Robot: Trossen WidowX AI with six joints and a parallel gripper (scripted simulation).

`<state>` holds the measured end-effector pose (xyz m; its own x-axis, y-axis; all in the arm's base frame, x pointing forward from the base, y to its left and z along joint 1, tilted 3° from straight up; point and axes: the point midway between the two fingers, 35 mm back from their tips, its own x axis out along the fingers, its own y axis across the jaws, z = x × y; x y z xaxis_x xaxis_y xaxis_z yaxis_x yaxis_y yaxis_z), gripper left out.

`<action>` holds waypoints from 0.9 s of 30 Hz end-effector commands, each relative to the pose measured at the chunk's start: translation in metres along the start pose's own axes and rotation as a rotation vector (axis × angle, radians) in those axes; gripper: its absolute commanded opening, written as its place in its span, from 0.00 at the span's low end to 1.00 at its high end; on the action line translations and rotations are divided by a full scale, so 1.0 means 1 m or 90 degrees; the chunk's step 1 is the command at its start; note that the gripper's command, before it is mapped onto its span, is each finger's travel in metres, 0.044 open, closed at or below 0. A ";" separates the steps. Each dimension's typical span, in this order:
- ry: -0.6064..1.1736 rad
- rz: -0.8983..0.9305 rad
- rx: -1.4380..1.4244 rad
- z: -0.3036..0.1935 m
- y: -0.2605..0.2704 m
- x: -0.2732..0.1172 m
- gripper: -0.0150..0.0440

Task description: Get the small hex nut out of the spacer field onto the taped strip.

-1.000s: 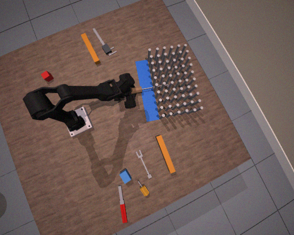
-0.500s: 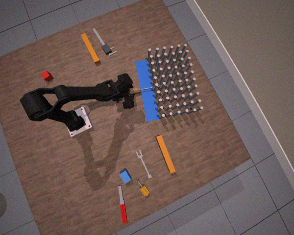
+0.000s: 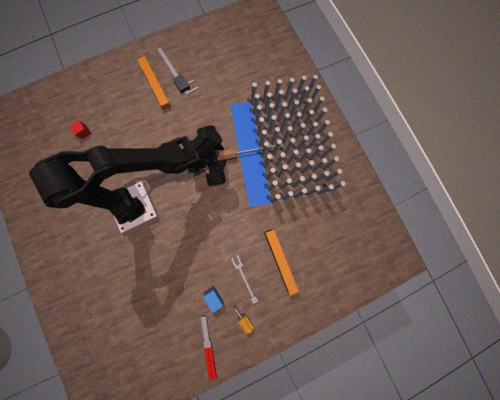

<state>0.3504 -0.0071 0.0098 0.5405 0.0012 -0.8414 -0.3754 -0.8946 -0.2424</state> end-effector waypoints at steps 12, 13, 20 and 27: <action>0.001 0.000 0.004 0.009 0.000 -0.006 0.25; 0.001 0.000 0.004 0.009 0.000 -0.006 0.25; 0.001 0.001 0.004 0.014 0.000 -0.008 0.25; 0.000 0.001 0.004 0.018 0.000 -0.011 0.25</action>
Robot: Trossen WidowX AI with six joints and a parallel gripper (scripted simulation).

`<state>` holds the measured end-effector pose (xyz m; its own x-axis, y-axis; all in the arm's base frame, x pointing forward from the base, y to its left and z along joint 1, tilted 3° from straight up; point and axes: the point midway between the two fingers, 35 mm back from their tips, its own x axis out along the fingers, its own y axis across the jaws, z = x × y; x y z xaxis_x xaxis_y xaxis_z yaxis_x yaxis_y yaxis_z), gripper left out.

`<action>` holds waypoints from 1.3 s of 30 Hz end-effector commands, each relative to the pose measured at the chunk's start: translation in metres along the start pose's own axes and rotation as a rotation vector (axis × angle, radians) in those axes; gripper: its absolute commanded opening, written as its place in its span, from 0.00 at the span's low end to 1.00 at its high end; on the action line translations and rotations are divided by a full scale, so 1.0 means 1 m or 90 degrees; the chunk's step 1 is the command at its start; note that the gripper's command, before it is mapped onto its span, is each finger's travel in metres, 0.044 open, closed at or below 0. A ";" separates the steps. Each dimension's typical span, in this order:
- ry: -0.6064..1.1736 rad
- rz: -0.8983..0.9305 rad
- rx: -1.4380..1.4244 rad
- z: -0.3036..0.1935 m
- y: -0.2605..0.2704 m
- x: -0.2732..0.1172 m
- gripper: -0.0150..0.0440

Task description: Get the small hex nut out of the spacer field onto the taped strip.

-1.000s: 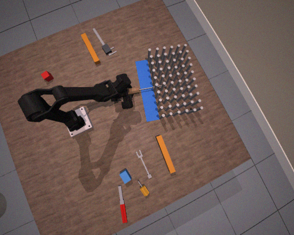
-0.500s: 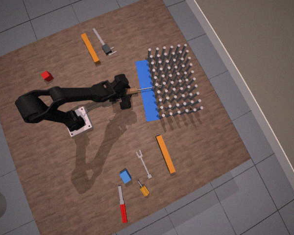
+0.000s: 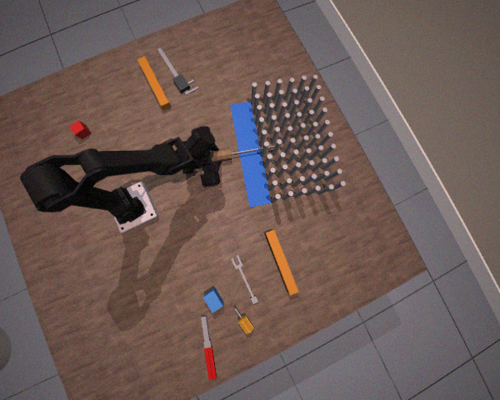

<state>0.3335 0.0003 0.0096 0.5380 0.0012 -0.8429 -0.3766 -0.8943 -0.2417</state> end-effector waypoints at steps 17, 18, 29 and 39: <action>0.001 0.000 0.004 0.012 0.000 -0.008 0.25; 0.001 0.000 0.004 0.013 0.000 -0.008 0.25; 0.000 0.001 0.004 0.020 0.000 -0.012 0.25; 0.000 0.001 0.004 0.026 0.000 -0.015 0.25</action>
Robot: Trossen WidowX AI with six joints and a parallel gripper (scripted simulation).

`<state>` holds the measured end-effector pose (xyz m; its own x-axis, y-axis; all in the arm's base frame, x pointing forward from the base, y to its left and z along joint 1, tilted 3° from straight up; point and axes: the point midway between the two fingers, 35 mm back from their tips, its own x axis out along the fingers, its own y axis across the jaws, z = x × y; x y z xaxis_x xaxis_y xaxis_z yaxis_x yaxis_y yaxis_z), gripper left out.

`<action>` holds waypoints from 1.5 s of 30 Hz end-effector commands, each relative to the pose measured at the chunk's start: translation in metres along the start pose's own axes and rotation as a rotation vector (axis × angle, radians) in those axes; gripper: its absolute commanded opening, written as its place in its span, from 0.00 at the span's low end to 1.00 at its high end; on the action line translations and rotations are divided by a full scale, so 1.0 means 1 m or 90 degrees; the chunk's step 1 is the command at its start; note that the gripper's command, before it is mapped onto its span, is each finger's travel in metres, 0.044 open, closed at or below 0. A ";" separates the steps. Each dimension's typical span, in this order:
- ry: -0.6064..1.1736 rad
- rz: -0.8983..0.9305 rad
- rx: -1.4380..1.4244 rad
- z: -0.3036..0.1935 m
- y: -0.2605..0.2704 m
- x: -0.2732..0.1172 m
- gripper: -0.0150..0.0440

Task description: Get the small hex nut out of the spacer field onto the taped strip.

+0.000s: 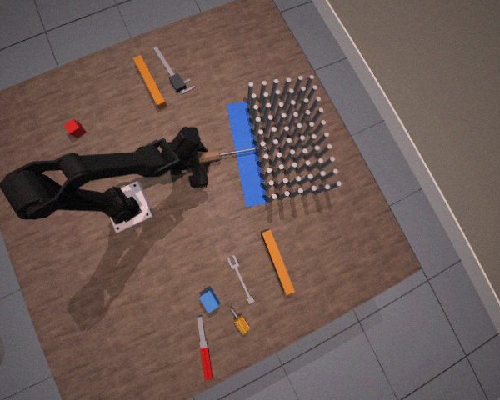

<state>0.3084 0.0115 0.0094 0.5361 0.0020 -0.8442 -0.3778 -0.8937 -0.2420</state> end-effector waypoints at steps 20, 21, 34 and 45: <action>0.000 0.001 0.004 0.013 0.000 -0.008 0.25; 0.000 0.001 0.004 0.014 0.000 -0.009 0.25; -0.001 0.001 0.004 0.021 0.000 -0.013 0.25; -0.001 0.001 0.004 0.027 0.000 -0.016 0.25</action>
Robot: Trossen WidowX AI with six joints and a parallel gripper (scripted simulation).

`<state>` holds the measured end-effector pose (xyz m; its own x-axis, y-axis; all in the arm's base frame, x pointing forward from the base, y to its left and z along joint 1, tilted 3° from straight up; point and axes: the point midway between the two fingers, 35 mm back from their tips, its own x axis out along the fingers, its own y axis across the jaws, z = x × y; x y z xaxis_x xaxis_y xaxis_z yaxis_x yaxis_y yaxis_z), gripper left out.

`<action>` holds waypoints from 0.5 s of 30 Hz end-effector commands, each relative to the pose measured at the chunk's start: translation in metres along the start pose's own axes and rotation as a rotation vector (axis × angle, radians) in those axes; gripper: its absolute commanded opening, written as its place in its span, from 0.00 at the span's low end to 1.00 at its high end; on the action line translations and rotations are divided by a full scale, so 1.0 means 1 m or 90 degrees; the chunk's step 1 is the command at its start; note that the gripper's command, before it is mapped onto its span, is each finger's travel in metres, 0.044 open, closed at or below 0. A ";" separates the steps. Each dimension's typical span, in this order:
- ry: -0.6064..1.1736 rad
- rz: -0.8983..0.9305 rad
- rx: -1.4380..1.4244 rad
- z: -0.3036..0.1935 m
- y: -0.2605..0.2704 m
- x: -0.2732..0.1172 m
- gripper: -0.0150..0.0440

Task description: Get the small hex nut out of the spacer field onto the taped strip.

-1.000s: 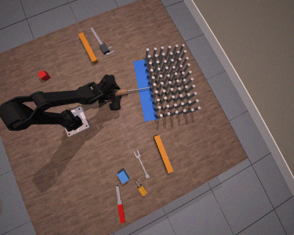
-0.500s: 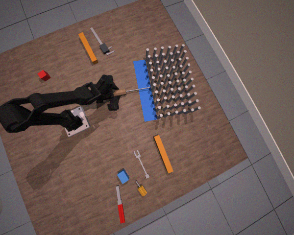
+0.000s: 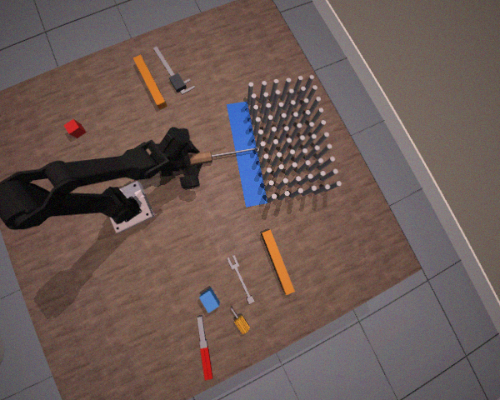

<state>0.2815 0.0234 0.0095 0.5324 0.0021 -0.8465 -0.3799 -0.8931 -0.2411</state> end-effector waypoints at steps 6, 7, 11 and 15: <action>0.001 0.000 0.003 0.005 0.000 -0.004 0.25; 0.001 0.000 0.003 0.006 0.000 -0.004 0.25; 0.001 0.000 0.004 0.008 0.000 -0.005 0.25; 0.001 0.000 0.004 0.009 0.000 -0.006 0.25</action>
<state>0.2728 0.0272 0.0095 0.5312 0.0022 -0.8472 -0.3803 -0.8930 -0.2408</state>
